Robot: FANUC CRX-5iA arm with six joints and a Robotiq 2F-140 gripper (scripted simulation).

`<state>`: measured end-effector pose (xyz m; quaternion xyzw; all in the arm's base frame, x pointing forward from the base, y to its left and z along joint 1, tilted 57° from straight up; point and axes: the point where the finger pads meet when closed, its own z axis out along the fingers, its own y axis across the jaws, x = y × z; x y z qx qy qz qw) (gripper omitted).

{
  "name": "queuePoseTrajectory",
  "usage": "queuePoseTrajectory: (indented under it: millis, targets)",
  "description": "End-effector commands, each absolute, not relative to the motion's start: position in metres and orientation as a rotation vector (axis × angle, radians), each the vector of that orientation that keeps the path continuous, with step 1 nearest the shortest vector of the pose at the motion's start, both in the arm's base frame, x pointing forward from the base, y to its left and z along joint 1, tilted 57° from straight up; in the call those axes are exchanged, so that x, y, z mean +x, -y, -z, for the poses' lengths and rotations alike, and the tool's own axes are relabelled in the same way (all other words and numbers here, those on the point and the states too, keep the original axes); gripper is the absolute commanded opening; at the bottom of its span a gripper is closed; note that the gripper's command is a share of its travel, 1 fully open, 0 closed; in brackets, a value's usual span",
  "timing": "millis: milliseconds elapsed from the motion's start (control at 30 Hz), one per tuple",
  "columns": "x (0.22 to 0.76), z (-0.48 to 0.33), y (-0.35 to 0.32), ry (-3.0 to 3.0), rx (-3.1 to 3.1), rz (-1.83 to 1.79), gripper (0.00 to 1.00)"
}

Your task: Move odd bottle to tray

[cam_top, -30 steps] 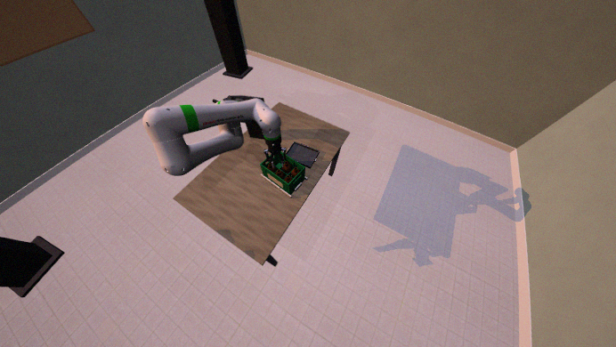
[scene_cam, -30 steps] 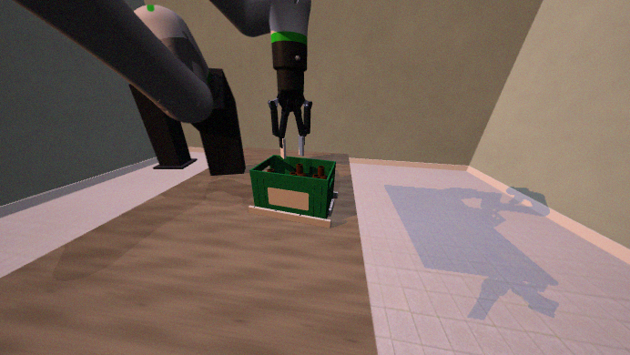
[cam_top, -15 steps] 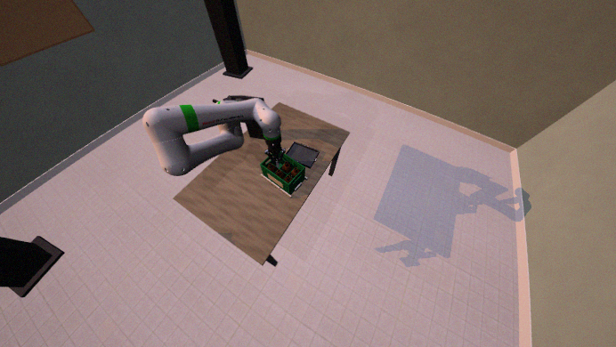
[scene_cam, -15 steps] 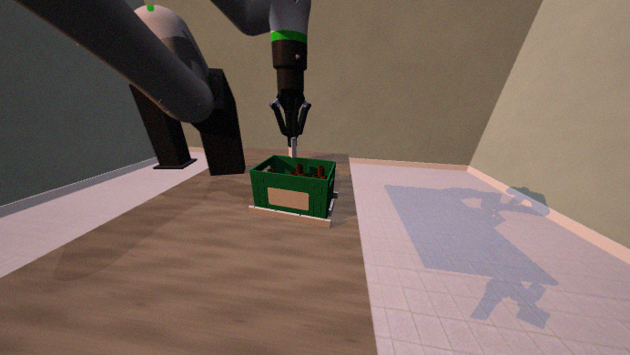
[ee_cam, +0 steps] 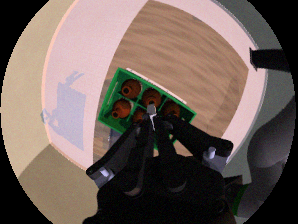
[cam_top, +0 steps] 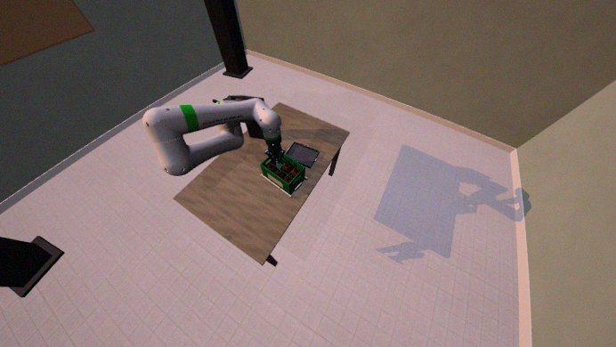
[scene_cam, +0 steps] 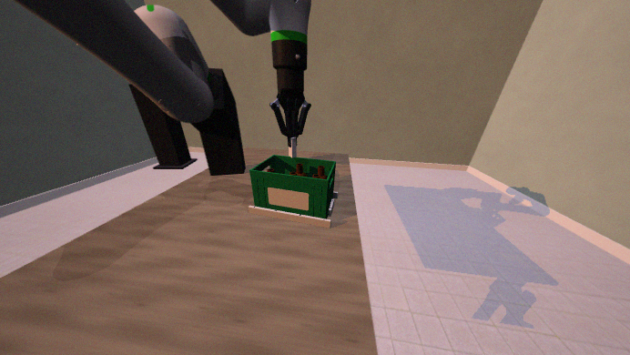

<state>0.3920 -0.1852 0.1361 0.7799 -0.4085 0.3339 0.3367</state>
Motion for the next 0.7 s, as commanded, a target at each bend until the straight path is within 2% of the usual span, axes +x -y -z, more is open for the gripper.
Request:
queuePoseTrajectory:
  millis: [0,267,667]
  targets:
    - [0.392,-0.136,0.185,1.064,2.034,-0.872,0.1]
    - [0.393,-0.136,0.184,1.064,2.034,-0.871,0.1]
    - [0.411,-0.07,0.133,1.064,2.033,-0.871,0.1]
